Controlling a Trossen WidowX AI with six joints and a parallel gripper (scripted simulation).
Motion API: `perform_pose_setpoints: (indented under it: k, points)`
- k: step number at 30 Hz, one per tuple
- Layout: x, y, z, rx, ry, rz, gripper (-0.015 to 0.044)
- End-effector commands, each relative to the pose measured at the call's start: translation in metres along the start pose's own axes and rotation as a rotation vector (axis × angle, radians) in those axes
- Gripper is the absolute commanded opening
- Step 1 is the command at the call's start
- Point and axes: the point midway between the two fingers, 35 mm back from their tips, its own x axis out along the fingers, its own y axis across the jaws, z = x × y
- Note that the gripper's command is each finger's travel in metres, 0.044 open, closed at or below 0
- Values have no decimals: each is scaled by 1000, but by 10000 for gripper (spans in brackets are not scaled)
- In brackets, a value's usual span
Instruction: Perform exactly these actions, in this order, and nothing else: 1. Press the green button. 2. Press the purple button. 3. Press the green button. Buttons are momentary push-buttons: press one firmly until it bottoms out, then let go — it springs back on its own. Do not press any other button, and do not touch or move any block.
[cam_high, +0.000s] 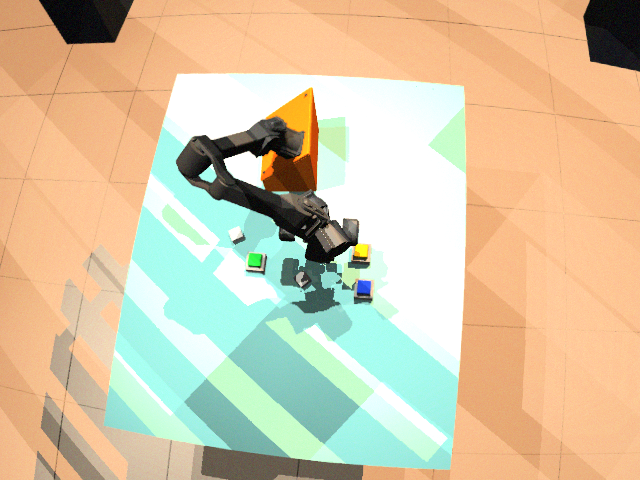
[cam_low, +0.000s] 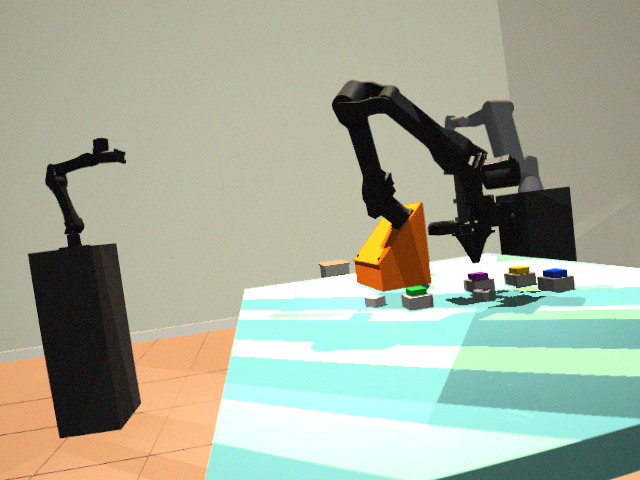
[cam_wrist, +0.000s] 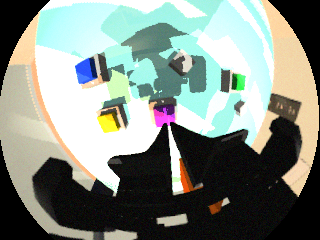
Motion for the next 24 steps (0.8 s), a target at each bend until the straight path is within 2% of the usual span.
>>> perform_pose_setpoints:
  k: [1, 4, 13, 18, 24]
  points:
    - [-26, 2, 3, 9, -6, 13, 20]
    - [-63, 1, 2, 9, -5, 13, 20]
    - [-67, -8, 8, 8, -5, 19, 20]
    - [-69, -84, 44, 4, -9, 37, 20]
    - [-65, -167, 51, 10, -6, 4, 20]
